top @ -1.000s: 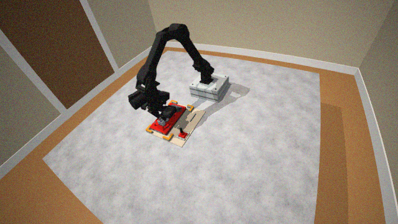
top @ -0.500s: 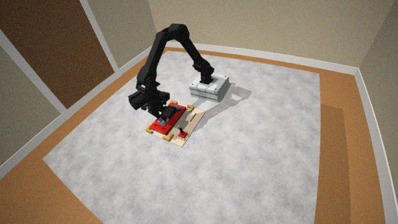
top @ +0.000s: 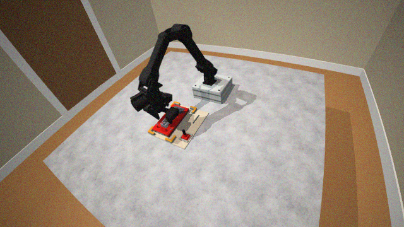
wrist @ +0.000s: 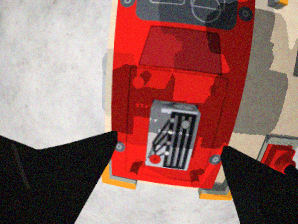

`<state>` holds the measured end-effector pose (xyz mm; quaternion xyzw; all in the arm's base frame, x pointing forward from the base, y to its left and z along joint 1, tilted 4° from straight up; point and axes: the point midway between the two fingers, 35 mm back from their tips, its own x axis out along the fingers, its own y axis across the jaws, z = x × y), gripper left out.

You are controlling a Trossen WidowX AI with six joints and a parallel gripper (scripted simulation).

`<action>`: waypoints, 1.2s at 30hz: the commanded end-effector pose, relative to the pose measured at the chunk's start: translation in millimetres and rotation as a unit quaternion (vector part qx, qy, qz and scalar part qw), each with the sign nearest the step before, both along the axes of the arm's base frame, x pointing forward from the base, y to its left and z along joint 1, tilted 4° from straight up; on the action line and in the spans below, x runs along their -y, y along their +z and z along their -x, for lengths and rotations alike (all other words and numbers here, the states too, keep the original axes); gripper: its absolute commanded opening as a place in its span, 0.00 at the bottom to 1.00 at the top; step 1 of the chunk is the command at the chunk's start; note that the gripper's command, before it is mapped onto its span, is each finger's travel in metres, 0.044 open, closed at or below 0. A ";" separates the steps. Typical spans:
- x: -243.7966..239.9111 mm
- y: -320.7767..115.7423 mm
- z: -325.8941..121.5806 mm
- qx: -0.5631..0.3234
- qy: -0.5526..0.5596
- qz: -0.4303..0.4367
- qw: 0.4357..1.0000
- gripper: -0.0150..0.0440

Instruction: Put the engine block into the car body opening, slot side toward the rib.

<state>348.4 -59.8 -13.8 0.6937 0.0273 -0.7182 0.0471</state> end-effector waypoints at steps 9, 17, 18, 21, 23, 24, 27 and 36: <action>-0.1 0.1 0.0 0.000 0.000 0.000 1.000 1.00; -0.5 12.1 1.2 -0.003 0.002 0.001 1.000 1.00; -0.5 12.1 1.2 -0.003 0.002 0.001 1.000 1.00; -0.5 12.1 1.2 -0.003 0.002 0.001 1.000 1.00; -0.5 12.1 1.2 -0.003 0.002 0.001 1.000 1.00; -0.5 12.1 1.2 -0.003 0.002 0.001 1.000 1.00; -0.5 12.1 1.2 -0.003 0.002 0.001 1.000 1.00; -0.5 12.1 1.2 -0.003 0.002 0.001 1.000 0.64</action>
